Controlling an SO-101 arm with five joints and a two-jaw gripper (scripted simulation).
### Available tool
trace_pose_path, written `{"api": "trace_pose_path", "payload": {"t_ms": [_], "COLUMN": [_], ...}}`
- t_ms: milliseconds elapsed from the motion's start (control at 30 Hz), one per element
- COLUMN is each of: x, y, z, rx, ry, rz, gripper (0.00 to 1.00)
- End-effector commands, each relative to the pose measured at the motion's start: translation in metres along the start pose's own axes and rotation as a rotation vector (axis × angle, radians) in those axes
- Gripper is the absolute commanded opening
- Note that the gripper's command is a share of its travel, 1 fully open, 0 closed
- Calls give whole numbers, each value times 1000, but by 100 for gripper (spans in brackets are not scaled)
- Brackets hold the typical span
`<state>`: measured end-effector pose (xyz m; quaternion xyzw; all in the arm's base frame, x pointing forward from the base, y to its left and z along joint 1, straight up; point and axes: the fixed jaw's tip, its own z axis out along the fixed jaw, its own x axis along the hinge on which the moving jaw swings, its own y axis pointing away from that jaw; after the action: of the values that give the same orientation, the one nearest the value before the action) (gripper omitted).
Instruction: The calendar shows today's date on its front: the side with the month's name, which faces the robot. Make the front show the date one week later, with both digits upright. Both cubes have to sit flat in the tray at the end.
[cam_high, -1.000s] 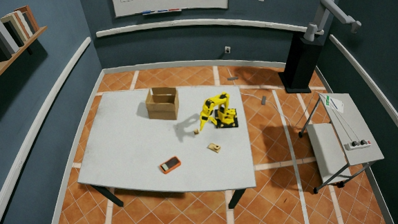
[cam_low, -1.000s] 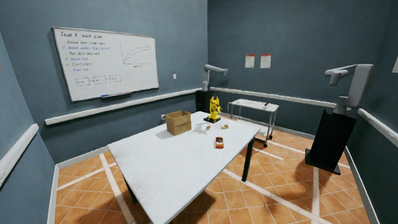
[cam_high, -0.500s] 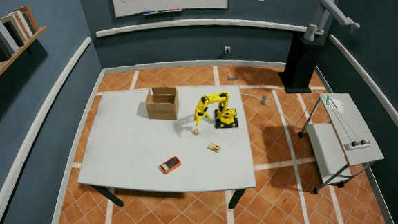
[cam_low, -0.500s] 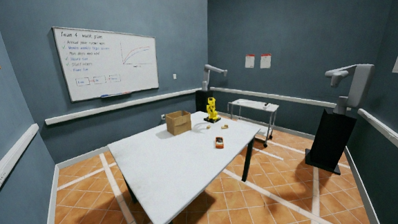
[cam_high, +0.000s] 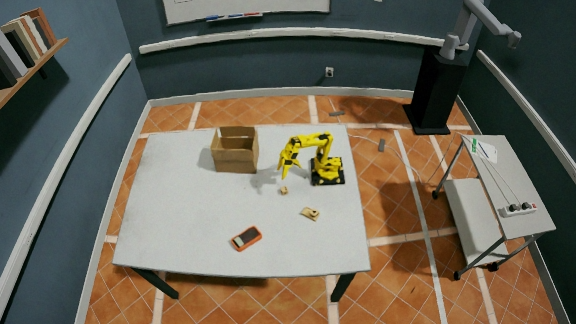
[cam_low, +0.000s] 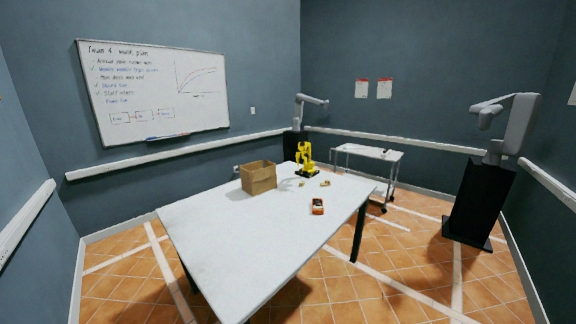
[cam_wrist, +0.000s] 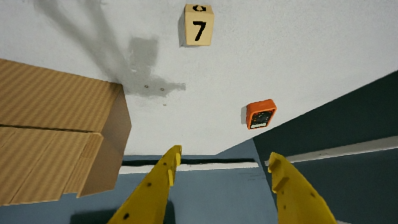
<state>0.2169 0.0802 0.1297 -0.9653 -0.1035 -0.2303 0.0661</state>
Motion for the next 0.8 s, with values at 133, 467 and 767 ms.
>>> {"api": "trace_pose_path", "payload": {"t_ms": [133, 467, 767], "x": [0, -5, -26], "y": [4, 5, 9], "z": [-1, 10, 42], "rx": [-6, -15, -44], "ry": [13, -47, -234], "rz": [-10, -10, -9], "gripper": [35, 35, 35]}}
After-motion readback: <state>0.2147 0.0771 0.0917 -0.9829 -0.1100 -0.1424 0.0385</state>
